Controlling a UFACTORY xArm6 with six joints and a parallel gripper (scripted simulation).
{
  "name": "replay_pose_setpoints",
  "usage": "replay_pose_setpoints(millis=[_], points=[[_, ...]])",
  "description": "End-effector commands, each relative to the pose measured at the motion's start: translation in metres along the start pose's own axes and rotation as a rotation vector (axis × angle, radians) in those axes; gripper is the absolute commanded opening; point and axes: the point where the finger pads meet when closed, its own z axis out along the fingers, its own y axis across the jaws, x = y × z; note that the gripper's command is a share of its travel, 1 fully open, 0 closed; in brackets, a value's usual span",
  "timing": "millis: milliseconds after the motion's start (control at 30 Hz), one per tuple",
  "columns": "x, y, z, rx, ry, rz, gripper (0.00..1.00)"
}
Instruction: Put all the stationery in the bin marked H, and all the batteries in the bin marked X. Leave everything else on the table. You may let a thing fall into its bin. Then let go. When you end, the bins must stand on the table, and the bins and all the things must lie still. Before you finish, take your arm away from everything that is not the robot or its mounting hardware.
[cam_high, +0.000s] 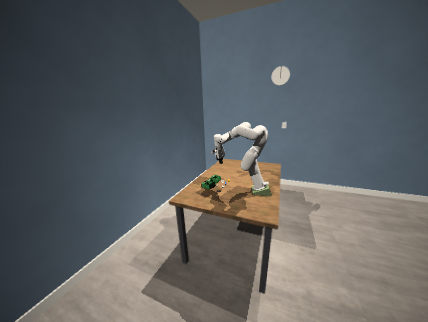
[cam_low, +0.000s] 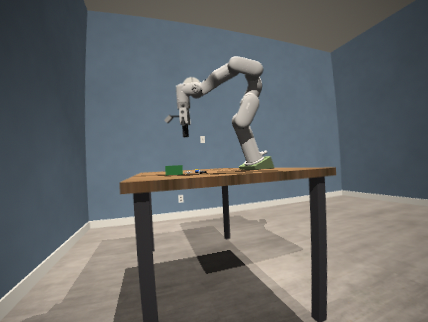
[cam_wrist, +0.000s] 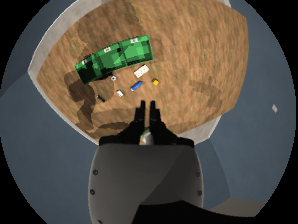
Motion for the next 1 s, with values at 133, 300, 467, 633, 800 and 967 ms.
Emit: replay_pose_setpoints(millis=[133, 300, 467, 633, 800, 967], points=[[-0.024, -0.027, -0.001, 0.075, 0.014, -0.163, 0.07], [-0.039, -0.043, 0.001, 0.119, 0.023, -0.266, 0.07], [-0.054, -0.057, 0.003, 0.164, 0.035, -0.370, 0.07], [-0.054, -0.057, 0.003, 0.164, 0.035, -0.370, 0.07], [-0.054, -0.057, 0.003, 0.164, 0.035, -0.370, 0.07], [-0.054, -0.057, 0.003, 0.164, 0.035, -0.370, 0.07]])
